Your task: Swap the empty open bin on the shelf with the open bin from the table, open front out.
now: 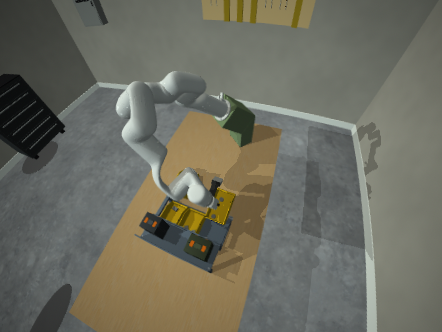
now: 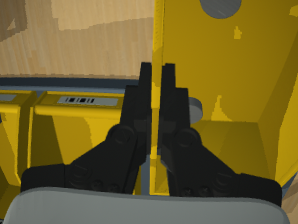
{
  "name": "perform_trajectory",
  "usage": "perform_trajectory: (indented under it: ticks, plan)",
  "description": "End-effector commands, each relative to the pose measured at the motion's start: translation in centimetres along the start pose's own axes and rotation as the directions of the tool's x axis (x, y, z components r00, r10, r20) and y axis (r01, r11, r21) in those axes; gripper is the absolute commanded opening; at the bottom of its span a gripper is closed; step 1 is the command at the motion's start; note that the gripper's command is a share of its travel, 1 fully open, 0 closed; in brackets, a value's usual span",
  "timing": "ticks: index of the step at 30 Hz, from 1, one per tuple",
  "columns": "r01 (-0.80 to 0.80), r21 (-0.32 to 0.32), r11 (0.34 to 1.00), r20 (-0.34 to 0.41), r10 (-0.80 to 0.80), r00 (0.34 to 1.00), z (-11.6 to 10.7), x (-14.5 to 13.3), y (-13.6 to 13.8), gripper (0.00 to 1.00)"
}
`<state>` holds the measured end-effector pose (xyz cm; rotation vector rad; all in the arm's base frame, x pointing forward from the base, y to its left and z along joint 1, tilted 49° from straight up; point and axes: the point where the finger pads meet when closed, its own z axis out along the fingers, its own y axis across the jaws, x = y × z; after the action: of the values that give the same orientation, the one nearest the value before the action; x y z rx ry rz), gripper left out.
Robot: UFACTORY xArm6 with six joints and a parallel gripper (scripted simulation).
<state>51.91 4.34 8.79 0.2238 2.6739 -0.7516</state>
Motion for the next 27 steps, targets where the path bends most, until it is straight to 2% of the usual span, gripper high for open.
perform_trajectory:
  ticks: [1, 27]
  plan:
    - [-0.001, -0.002, 1.000, 0.003, 0.001, 1.000, -0.3, -0.6, 0.1, 0.00]
    - [-0.001, -0.002, 1.000, 0.003, 0.001, 1.000, -1.0, -3.2, 0.1, 0.00]
